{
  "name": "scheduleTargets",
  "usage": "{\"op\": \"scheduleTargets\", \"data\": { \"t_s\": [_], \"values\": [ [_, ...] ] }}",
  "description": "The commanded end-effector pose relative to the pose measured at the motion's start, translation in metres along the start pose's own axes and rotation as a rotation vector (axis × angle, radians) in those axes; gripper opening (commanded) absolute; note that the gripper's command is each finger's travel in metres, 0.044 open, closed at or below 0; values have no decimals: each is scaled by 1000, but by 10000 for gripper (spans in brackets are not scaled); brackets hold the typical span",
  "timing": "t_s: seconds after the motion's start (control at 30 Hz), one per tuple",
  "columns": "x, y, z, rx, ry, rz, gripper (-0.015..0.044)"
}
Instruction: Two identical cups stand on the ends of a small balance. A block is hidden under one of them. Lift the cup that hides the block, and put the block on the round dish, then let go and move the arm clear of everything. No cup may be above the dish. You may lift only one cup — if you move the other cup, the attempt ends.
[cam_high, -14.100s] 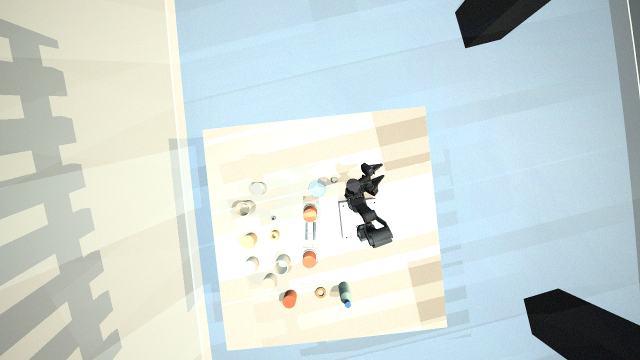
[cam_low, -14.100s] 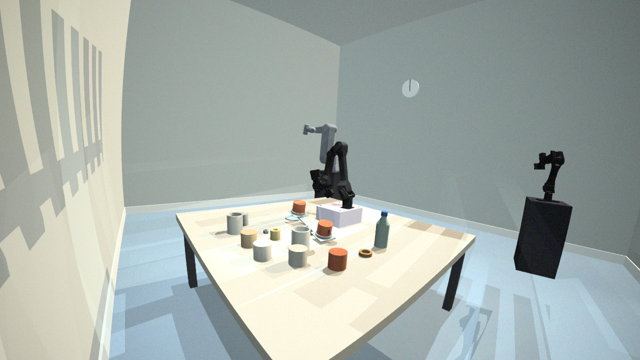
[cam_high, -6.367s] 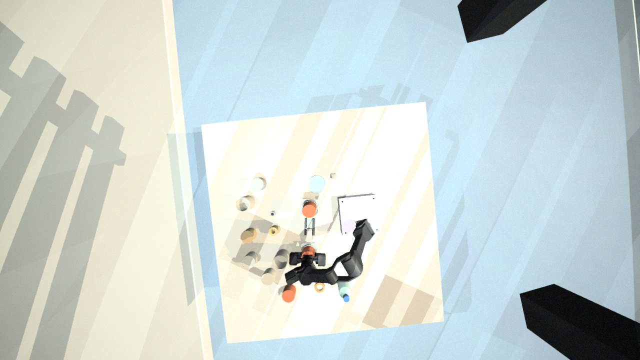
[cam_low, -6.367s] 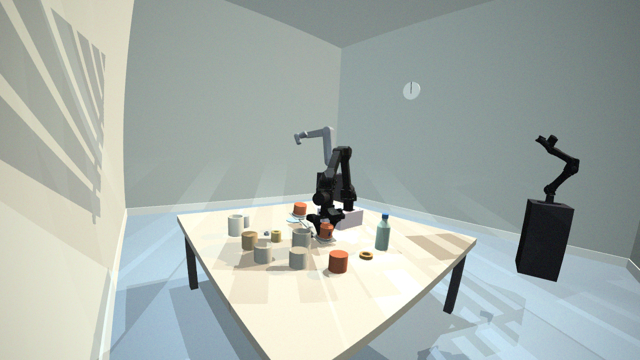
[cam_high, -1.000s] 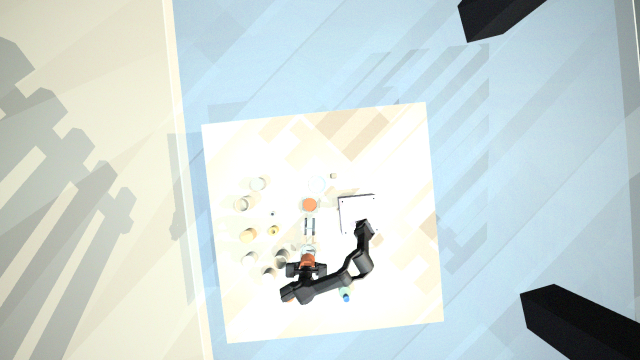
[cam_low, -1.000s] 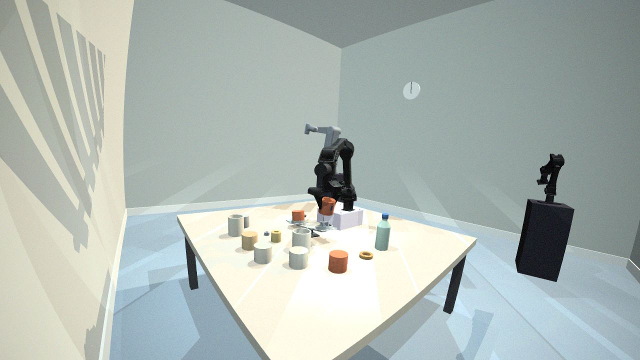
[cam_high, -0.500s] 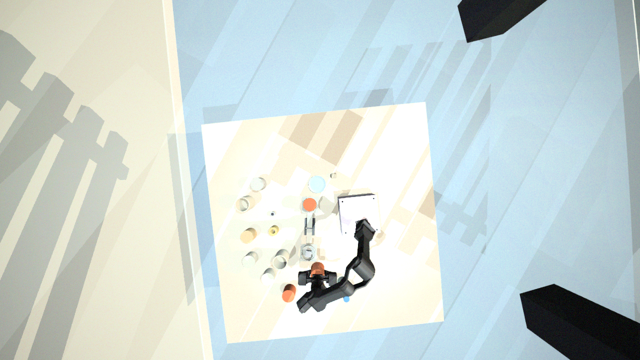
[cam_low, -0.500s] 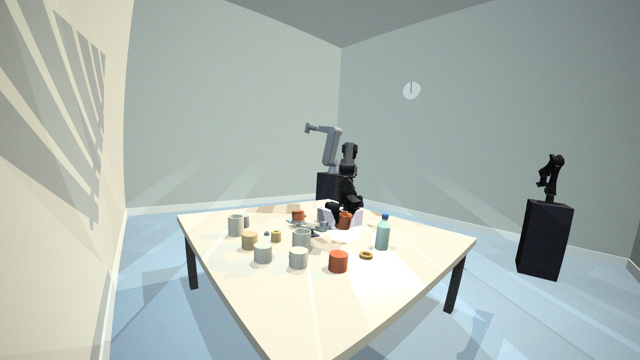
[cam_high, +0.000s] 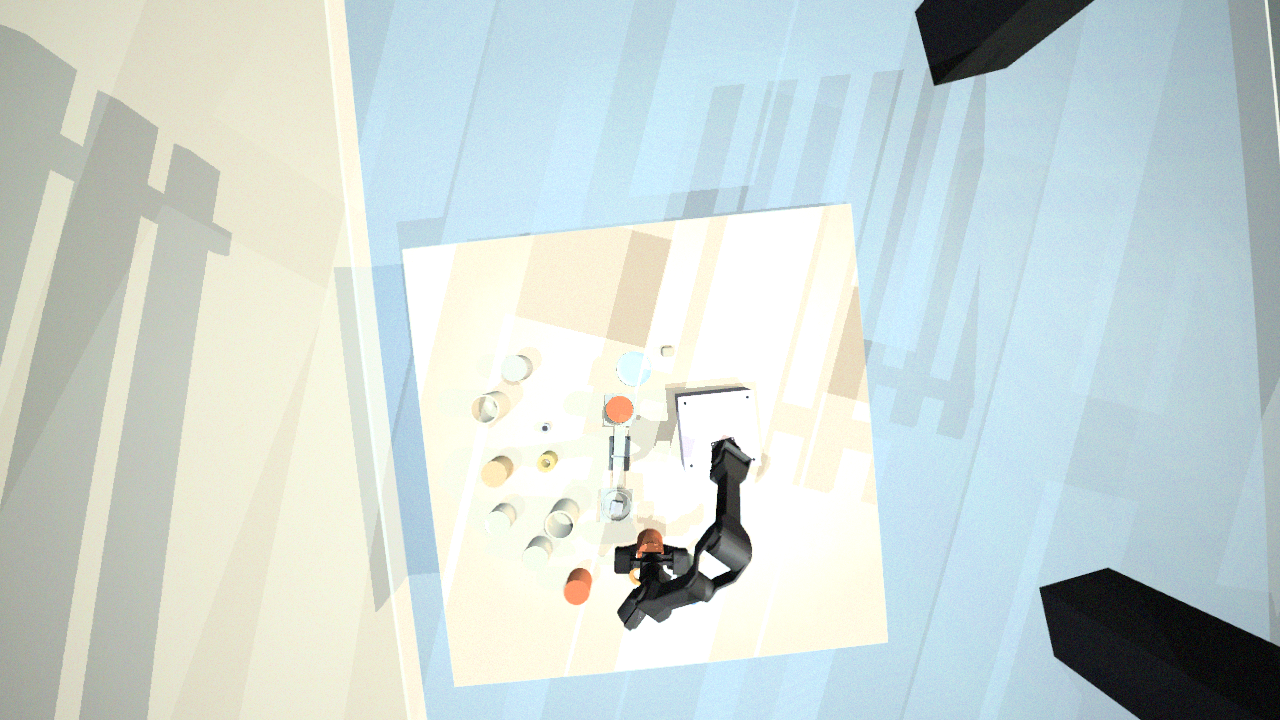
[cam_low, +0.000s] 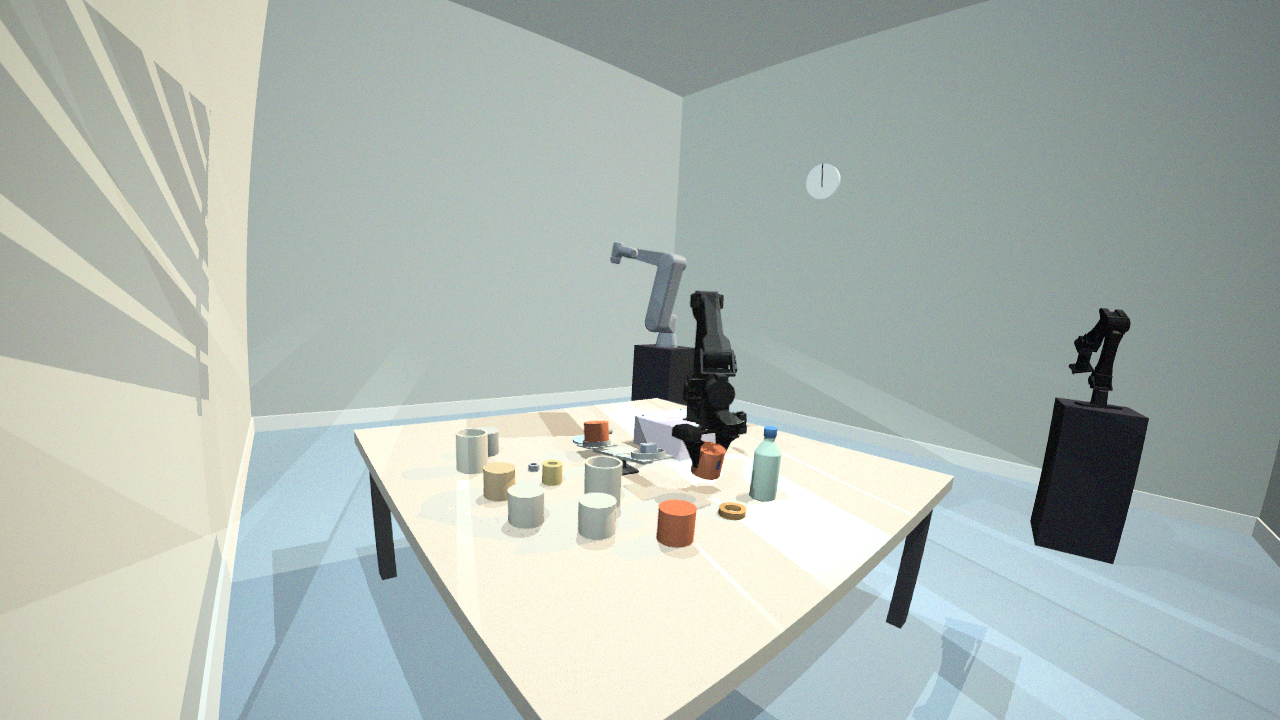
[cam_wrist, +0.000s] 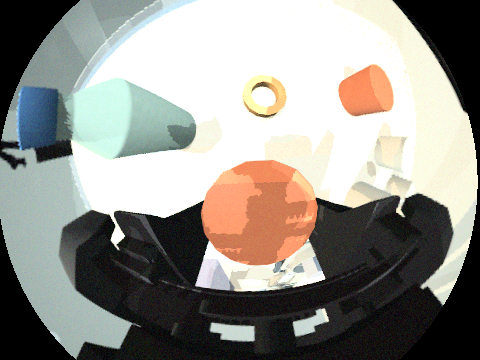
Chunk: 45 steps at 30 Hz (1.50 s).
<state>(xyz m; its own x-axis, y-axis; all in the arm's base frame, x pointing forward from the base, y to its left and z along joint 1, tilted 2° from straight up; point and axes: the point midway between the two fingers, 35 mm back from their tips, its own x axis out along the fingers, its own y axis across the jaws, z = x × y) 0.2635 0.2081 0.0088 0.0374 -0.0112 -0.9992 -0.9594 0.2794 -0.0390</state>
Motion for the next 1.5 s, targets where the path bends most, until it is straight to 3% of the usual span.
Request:
{"op": "scheduleTargets", "data": {
  "t_s": [0.0, 0.67, 1.23, 1.33, 1.47],
  "values": [
    [23, 5, -4, 6, 14, 12, 0],
    [51, 5, -5, 6, 14, 12, 0],
    [32, 3, -2, 1, 11, 8, 440],
    [-6, 4, -3, 5, 14, 11, 440],
    [-9, 4, -4, 6, 14, 12, 440]
  ]
}}
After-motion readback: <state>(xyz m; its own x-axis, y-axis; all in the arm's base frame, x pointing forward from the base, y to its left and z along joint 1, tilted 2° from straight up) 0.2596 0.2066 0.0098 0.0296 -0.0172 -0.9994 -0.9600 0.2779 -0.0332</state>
